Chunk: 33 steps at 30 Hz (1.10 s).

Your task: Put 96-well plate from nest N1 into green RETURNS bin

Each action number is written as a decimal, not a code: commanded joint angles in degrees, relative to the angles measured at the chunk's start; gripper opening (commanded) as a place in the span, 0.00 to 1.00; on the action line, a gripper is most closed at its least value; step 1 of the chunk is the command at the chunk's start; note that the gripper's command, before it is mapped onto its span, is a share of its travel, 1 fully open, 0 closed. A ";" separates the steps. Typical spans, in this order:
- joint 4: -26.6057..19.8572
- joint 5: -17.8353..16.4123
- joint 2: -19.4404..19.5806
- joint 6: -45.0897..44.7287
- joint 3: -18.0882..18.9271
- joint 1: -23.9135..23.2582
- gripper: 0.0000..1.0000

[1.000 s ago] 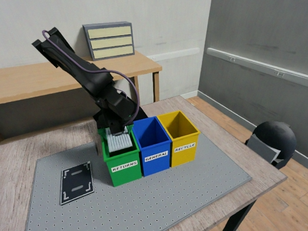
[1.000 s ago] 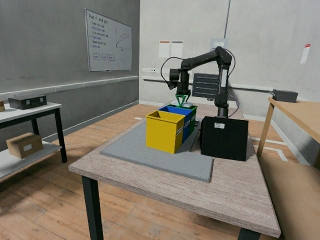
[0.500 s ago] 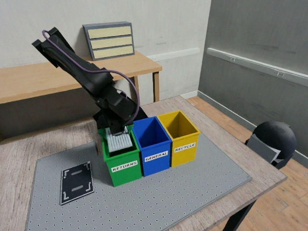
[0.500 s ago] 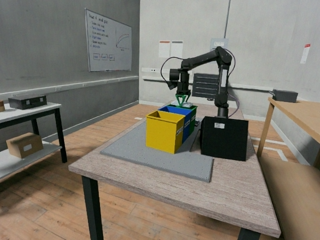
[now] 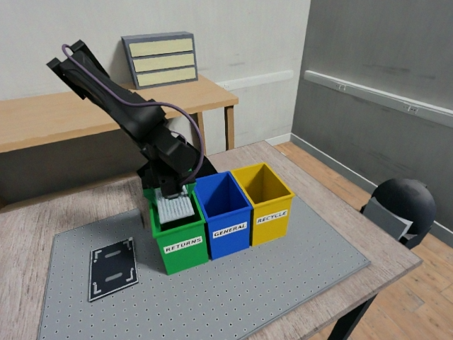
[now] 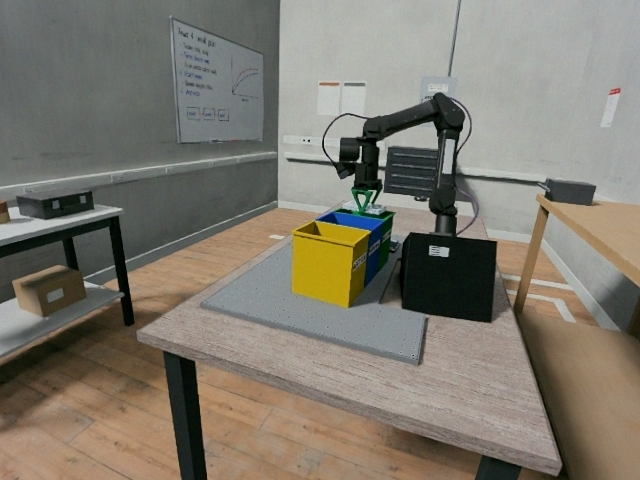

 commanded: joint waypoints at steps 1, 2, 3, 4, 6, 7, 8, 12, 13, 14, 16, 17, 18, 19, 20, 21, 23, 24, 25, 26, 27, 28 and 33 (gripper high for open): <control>0.01 0.18 -0.57 -0.28 0.44 0.36 0.00; 0.01 0.18 -0.58 -0.28 0.43 0.36 0.00; 0.01 0.18 -0.59 -0.28 0.42 0.35 0.00; 0.00 0.18 -0.60 -0.28 0.41 0.35 0.00; 0.00 0.18 -0.62 -0.29 0.40 0.35 0.00; 0.00 0.18 -0.62 -0.29 0.40 0.35 0.00; 0.00 0.18 -0.63 -0.29 0.39 0.35 0.00; 0.00 0.18 -0.68 -0.30 0.35 0.34 0.00; -0.01 0.18 -0.69 -0.30 0.34 0.34 0.00; -0.01 0.18 -0.70 -0.30 0.33 0.34 0.00; -0.01 0.18 -0.72 -0.30 0.31 0.33 0.00; -0.01 0.18 -0.74 -0.31 0.30 0.33 0.00; -0.01 0.18 -0.75 -0.31 0.29 0.33 0.00; -0.02 0.18 -0.78 -0.32 0.27 0.32 0.00; 0.11 0.50 -0.93 -0.44 -0.15 0.34 0.00; 0.71 0.52 -1.40 -0.63 -0.79 0.02 0.00; 1.12 0.55 -1.68 -0.77 -1.23 -0.31 0.00; 1.12 0.55 -1.68 -0.77 -1.23 -0.31 0.00; 1.45 0.56 -1.82 -0.94 -1.27 -0.30 0.00; 1.77 0.57 -1.95 -1.09 -1.29 -0.27 0.00; 2.09 0.58 -2.06 -1.23 -1.31 -0.23 0.00; 2.42 0.59 -2.18 -1.36 -1.33 -0.22 0.00; 3.08 0.58 -0.51 -1.64 -1.36 -0.60 0.00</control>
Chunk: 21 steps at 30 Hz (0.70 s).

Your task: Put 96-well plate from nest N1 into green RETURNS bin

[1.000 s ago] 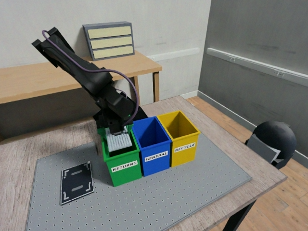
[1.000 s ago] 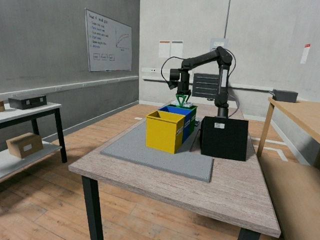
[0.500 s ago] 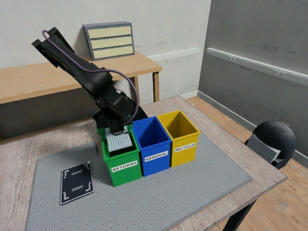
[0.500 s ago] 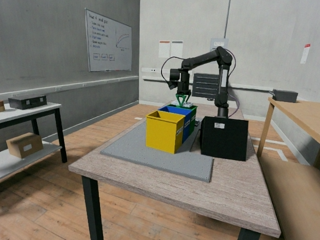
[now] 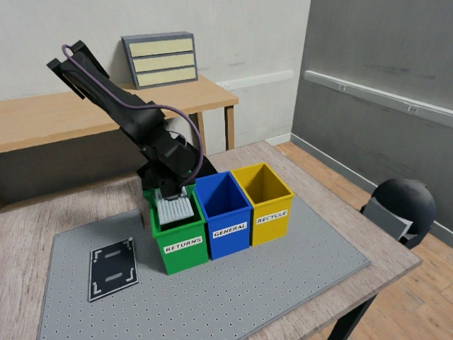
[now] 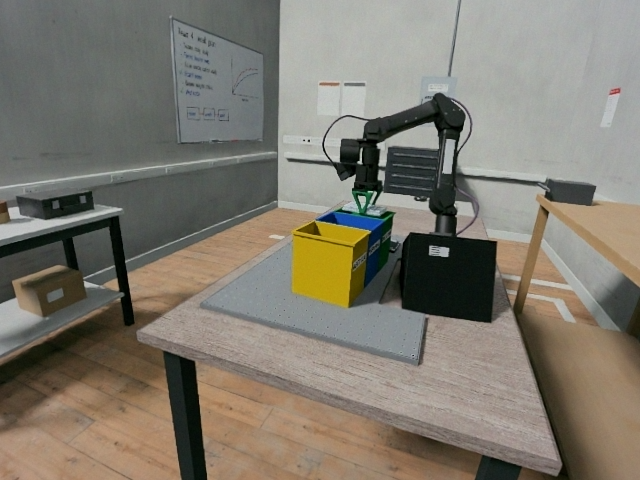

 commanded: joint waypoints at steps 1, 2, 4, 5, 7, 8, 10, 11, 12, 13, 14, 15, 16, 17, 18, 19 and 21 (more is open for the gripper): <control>1.87 0.53 0.08 -0.87 -0.37 -0.06 0.00; 1.92 0.53 0.31 -0.91 -0.56 -0.15 0.00; 2.03 0.52 0.75 -1.01 -0.99 -0.22 0.00; 2.12 0.50 0.94 -1.10 -1.22 -0.17 0.00; 2.22 0.46 1.13 -1.21 -1.45 -0.12 0.00; 2.22 0.46 1.13 -1.21 -1.45 -0.12 0.00; 2.75 0.48 0.81 -1.34 -1.46 -0.31 0.00; 2.98 0.49 0.65 -1.40 -1.43 -0.44 0.00; 3.21 0.50 0.47 -1.46 -1.41 -0.57 0.00; 3.42 0.51 0.27 -1.51 -1.42 -0.72 0.00; 3.59 0.52 -0.08 -1.55 -1.57 -0.92 0.00; 3.60 0.53 -0.07 -1.63 -1.82 -0.99 0.00; 3.81 0.53 -0.09 -1.85 -2.18 -0.86 0.00; 3.99 0.50 0.08 -1.94 -2.40 -0.70 0.00; 4.17 0.40 0.36 -1.89 -2.58 -0.69 0.00; 4.42 0.41 0.66 -1.92 -2.51 -0.91 0.00; 4.96 0.45 0.79 -1.77 -2.32 -1.21 0.00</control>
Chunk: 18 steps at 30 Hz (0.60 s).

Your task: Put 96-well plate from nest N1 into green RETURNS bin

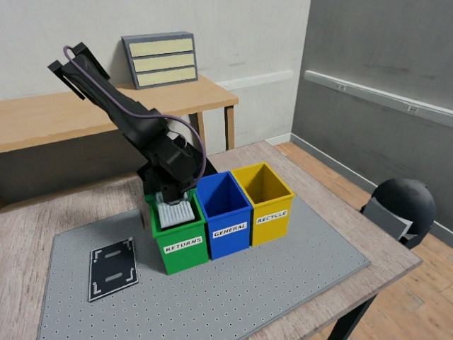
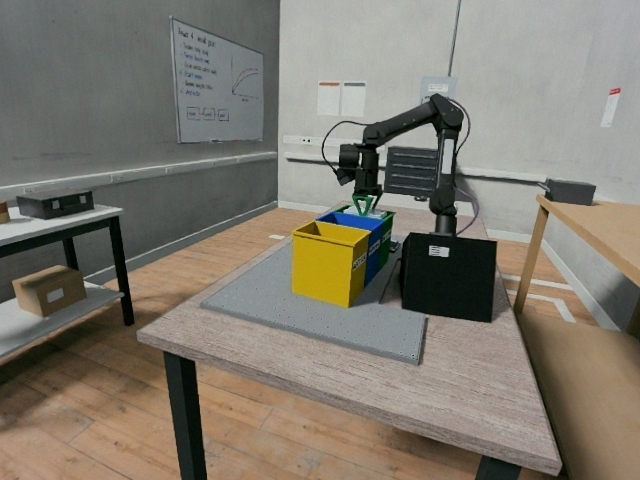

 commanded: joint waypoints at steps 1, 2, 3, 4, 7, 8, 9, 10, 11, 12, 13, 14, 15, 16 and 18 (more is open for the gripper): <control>2.20 0.39 0.42 -0.83 0.29 -0.30 0.00; 2.29 0.39 0.66 -0.94 0.11 -0.37 0.00; 2.29 0.39 0.66 -0.94 0.11 -0.37 0.00; 2.29 0.39 0.66 -0.94 0.11 -0.37 0.00; 2.97 0.41 -0.09 -1.38 -1.13 0.30 0.00; 3.06 0.41 0.01 -1.26 -1.35 0.35 0.00; 3.24 0.42 0.25 -1.32 -1.40 0.09 0.00; 3.57 0.42 0.20 -1.33 -1.39 -0.01 0.00; 3.90 0.43 0.18 -1.33 -1.36 -0.14 0.00; 4.17 0.44 0.22 -1.27 -1.27 -0.29 0.00; 4.30 0.45 0.41 -1.12 -1.05 -0.49 0.00; 4.33 0.46 0.50 -1.15 -0.80 -0.61 0.00; 4.27 0.46 0.67 -1.28 -0.47 -0.73 0.00; 4.22 0.46 0.81 -1.53 -0.16 -0.78 0.00; 4.08 0.46 1.08 -1.82 0.27 -0.39 0.00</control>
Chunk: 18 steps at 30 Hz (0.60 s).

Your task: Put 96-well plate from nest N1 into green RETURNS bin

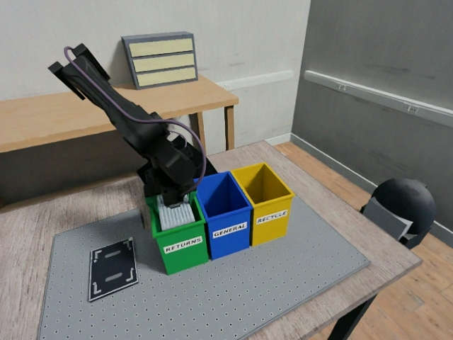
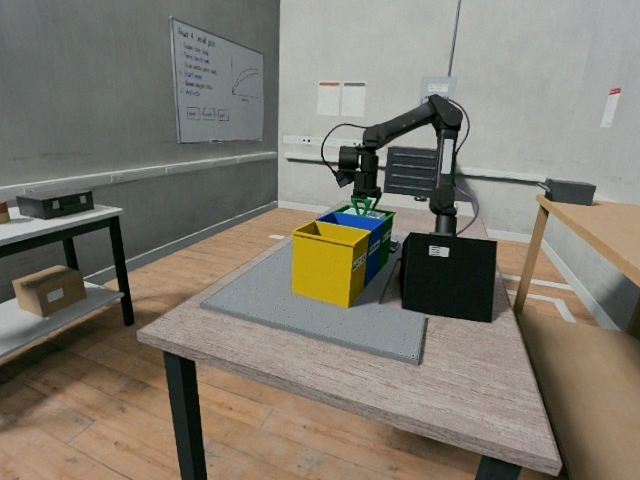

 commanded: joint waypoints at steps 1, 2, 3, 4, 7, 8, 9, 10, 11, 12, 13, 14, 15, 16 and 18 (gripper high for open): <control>1.25 0.36 0.80 -0.74 1.50 0.79 0.00; 1.25 0.36 0.80 -0.74 1.50 0.79 0.00; 1.25 0.36 0.80 -0.74 1.50 0.79 0.00; 1.26 0.36 0.42 -0.72 1.49 0.79 0.00; 1.33 0.35 -0.76 -0.66 1.40 0.74 0.00; 1.36 0.35 -1.19 -0.64 1.33 0.71 0.00; 1.20 0.36 -1.29 -0.68 1.39 0.67 0.00; 1.20 0.36 -1.29 -0.70 1.34 0.64 0.00; 1.20 0.36 -1.30 -0.71 1.30 0.62 0.00; 1.20 0.36 -1.30 -0.72 1.25 0.59 0.00; 1.20 0.37 -1.31 -0.73 1.20 0.57 0.00; 1.20 0.37 -1.32 -0.73 1.15 0.54 0.00; 1.20 0.37 -1.32 -0.74 1.11 0.51 0.00; 1.20 0.37 -1.33 -0.75 1.06 0.49 0.00; 1.21 0.37 -1.34 -0.76 0.96 0.44 0.00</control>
